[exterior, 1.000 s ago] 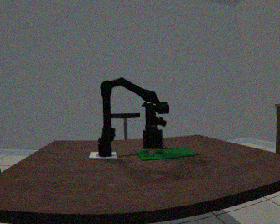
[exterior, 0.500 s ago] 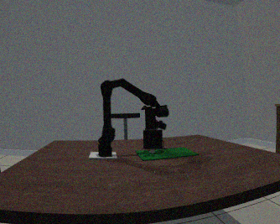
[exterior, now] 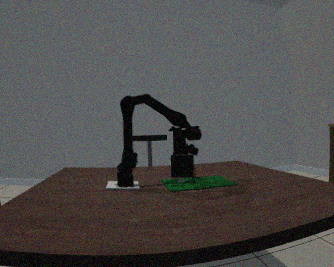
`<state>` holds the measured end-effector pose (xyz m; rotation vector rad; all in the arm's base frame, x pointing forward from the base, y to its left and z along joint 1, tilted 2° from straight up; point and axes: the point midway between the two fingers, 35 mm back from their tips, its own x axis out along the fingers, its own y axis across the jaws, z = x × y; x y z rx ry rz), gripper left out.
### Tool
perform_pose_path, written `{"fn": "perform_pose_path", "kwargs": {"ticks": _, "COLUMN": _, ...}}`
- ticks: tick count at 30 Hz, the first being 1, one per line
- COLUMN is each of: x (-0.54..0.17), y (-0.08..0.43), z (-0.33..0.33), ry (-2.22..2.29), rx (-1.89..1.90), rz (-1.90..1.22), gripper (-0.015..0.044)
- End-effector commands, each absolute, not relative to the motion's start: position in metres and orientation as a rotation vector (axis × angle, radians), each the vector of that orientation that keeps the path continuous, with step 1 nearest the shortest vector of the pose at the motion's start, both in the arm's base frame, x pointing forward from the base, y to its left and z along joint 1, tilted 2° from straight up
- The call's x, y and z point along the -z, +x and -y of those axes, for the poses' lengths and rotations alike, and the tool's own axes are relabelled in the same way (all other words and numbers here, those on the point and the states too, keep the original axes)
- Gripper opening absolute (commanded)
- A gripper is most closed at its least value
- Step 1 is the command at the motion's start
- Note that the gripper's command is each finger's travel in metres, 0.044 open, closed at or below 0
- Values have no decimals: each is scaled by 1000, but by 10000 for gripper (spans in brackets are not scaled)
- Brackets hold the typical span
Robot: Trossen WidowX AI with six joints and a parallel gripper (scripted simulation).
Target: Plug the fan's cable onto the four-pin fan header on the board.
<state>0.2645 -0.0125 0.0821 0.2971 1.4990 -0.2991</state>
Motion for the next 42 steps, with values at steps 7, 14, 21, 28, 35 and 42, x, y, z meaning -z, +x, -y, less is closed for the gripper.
{"fn": "perform_pose_path", "kwargs": {"ticks": 7, "x": -82, "y": 267, "z": 13, "ry": 286, "rx": 295, "rz": -1500, "gripper": 0}}
{"fn": "perform_pose_path", "kwargs": {"ticks": 14, "x": -82, "y": 267, "z": 13, "ry": 287, "rx": 295, "rz": -1500, "gripper": 0}}
{"fn": "perform_pose_path", "kwargs": {"ticks": 21, "x": -80, "y": 267, "z": 13, "ry": 287, "rx": 296, "rz": -1500, "gripper": 0}}
{"fn": "perform_pose_path", "kwargs": {"ticks": 28, "x": -79, "y": 266, "z": 13, "ry": 288, "rx": 297, "rz": -1500, "gripper": 0}}
{"fn": "perform_pose_path", "kwargs": {"ticks": 35, "x": -78, "y": 265, "z": 13, "ry": 289, "rx": 297, "rz": -1500, "gripper": 0}}
{"fn": "perform_pose_path", "kwargs": {"ticks": 42, "x": -76, "y": 264, "z": 13, "ry": 289, "rx": 298, "rz": -1500, "gripper": 0}}
